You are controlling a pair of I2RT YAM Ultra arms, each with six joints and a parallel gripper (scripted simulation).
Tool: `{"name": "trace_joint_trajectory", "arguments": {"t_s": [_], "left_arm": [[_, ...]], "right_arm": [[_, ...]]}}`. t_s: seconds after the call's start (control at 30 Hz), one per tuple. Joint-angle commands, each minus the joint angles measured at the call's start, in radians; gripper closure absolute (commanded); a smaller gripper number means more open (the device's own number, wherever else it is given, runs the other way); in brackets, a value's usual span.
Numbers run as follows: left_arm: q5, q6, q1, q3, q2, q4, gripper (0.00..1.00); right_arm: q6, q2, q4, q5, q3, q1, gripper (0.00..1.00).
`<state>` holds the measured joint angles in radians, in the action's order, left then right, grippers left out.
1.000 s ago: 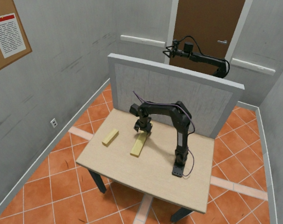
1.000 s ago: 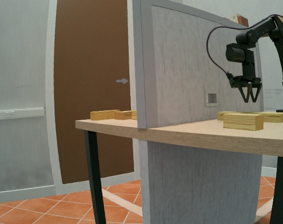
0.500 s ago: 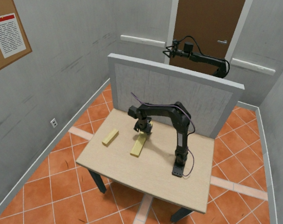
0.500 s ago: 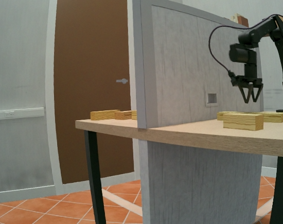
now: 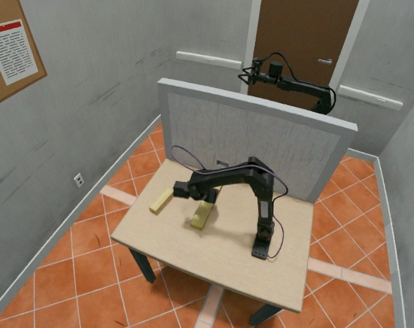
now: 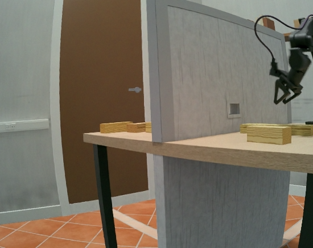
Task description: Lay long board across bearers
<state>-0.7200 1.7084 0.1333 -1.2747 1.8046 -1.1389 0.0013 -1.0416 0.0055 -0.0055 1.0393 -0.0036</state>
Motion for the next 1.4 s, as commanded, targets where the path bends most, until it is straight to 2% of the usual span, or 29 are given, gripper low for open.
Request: {"name": "trace_joint_trajectory", "arguments": {"t_s": [0.0,0.03,0.07,0.13,0.2,0.33,0.57,0.77,0.93,0.97,1.27,1.37], "left_arm": [[-0.115,0.219,0.086,0.079,0.098,0.001,0.24],[-0.044,0.266,0.111,0.005,0.097,-0.005,0.24],[-0.023,0.297,0.138,-0.005,0.118,-0.009,0.24],[-0.023,0.297,0.138,-0.005,0.118,-0.009,0.24],[-0.04,0.343,0.161,-0.046,0.166,-0.029,0.24],[-0.037,0.362,0.202,-0.04,0.226,-0.038,0.24],[-0.034,0.376,0.235,-0.049,0.256,-0.033,0.24],[-0.035,0.353,0.221,-0.059,0.217,-0.032,0.24],[-0.034,0.352,0.234,-0.059,0.217,-0.032,0.24],[-0.039,0.337,0.213,0.033,0.222,0.019,0.24],[-0.046,0.314,0.189,0.033,0.22,0.051,0.24],[-0.055,0.288,0.179,0.071,0.251,0.105,0.24]], "right_arm": [[0.003,-0.009,0.029,-0.009,0.044,0.009,0.0],[0.003,-0.009,0.029,-0.009,0.044,0.009,0.0],[0.003,-0.009,0.029,-0.009,0.044,0.009,0.0],[0.003,-0.009,0.029,-0.009,0.044,0.009,0.0],[0.003,-0.009,0.029,-0.009,0.044,0.009,0.0],[0.003,-0.009,0.029,-0.009,0.044,0.009,0.0],[0.003,-0.009,0.029,-0.009,0.044,0.009,0.0],[0.003,-0.009,0.029,-0.009,0.044,0.009,0.0],[0.003,-0.009,0.029,-0.009,0.044,0.009,0.0],[0.003,-0.009,0.029,-0.009,0.044,0.009,0.0],[0.003,-0.009,0.029,-0.009,0.044,0.009,0.0],[0.003,-0.009,0.029,-0.009,0.044,0.009,0.0]]}}
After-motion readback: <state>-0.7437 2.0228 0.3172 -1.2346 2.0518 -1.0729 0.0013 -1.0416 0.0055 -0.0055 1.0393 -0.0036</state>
